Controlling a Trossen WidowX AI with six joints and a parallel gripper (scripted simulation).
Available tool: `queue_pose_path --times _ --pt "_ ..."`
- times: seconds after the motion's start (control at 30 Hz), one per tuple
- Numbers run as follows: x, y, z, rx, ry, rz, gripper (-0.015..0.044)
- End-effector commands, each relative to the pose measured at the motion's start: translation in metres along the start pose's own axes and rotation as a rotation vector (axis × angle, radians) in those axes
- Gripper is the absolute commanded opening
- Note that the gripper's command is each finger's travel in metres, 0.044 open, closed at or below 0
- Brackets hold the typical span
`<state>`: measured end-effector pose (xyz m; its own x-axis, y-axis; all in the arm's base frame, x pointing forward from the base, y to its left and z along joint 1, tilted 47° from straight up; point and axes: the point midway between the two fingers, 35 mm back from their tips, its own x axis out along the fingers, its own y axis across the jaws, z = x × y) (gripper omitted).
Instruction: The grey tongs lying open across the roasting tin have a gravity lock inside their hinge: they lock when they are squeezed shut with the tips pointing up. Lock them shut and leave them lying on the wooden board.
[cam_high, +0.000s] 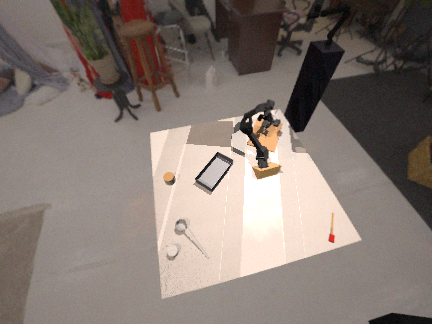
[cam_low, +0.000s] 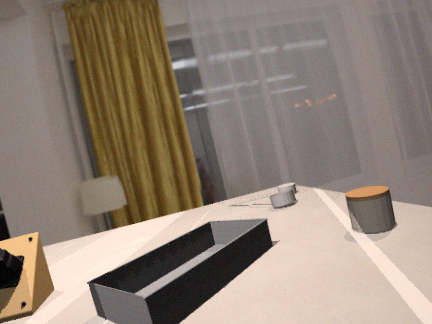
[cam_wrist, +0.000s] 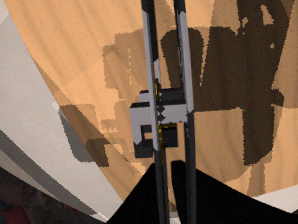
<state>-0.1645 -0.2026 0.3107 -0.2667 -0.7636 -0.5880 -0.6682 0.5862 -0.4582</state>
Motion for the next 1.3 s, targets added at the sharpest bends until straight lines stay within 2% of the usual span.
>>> queue_pose_path --times 0.0,0.6,1.27 --pt "-0.0028 -0.0019 -0.0031 0.013 -0.062 -0.027 -0.0150" --pt "-0.0113 -0.0066 -0.0122 0.133 -0.273 -0.157 -0.0150" --pt "-0.0022 -0.0074 -0.0110 0.123 -0.285 -0.162 -0.0150"
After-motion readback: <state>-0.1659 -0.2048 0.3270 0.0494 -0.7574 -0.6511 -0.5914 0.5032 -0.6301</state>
